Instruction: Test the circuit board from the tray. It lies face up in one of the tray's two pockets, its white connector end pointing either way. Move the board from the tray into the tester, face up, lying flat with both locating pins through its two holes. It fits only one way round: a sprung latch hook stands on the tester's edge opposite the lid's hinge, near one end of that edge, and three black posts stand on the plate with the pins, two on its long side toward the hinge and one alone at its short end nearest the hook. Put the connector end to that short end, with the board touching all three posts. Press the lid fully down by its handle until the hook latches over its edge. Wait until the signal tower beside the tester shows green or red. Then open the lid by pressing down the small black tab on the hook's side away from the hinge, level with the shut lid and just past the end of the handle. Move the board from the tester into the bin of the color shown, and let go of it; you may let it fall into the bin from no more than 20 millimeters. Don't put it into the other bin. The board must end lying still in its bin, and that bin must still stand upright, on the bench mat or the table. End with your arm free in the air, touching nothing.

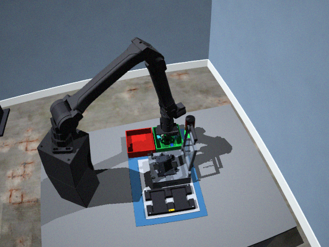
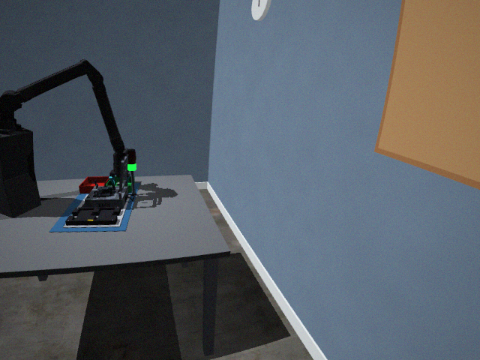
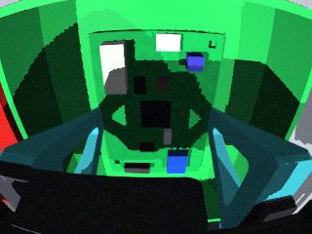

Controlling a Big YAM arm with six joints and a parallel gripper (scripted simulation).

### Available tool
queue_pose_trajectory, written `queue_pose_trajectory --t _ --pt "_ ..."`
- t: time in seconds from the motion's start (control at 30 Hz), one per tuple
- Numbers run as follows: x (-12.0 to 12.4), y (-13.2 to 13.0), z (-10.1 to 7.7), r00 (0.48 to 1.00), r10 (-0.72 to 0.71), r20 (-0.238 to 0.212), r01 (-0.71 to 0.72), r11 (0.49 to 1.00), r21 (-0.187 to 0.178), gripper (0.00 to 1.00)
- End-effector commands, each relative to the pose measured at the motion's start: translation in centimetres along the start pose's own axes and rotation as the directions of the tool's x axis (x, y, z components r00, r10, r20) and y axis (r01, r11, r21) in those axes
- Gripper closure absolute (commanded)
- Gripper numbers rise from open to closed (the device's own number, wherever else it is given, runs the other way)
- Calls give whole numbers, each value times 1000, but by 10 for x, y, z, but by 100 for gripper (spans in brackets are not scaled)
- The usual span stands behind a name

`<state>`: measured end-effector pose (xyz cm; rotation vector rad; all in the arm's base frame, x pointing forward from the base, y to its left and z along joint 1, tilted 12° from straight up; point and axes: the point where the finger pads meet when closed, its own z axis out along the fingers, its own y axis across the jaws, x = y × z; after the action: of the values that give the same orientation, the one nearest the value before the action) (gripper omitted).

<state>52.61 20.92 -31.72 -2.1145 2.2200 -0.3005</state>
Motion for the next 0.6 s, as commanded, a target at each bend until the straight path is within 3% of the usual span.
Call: queue_pose_trajectory --t 0.0,0.47,0.5,0.57 --pt "1 -8 6 1000 4 7 -5 1000 9 28" --pt "1 -8 6 1000 4 7 -5 1000 9 28" --pt "1 -8 6 1000 4 7 -5 1000 9 8" --pt "1 -8 6 1000 5 7 -5 1000 9 8"
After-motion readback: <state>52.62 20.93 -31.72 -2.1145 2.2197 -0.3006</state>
